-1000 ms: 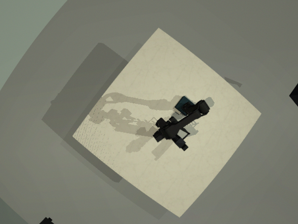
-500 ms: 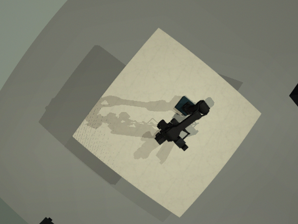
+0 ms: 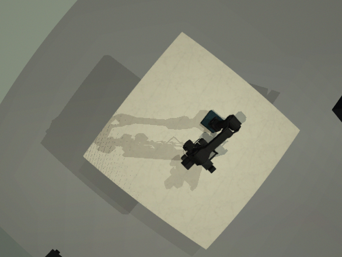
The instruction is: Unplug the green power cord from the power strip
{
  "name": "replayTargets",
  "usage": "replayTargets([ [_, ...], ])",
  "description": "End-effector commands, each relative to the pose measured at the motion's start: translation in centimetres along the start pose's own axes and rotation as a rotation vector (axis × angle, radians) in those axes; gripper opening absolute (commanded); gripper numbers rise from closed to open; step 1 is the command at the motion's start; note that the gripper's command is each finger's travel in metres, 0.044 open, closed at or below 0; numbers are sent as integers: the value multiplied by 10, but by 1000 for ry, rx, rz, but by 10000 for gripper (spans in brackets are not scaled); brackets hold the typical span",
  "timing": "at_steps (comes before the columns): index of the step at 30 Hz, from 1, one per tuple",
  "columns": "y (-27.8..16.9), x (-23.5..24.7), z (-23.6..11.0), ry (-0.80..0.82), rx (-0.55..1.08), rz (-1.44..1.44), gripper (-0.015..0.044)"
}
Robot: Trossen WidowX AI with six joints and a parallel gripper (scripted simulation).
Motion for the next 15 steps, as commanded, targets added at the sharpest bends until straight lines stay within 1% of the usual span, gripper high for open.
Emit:
replayTargets([
  [1,-3,-1,1,-2,0,4,160],
  [13,-3,-1,12,-2,0,4,160],
  [15,-2,0,9,-2,0,-1,108],
])
Point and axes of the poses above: the point midway between the two fingers, 35 mm back from their tips, its own z axis out along the fingers, its own x axis across the jaws, y = z × x, the point moved 3 cm from there along -z, back along the fingers, and after that the axes turned 5 degrees about -z, right-handed, at the moved point
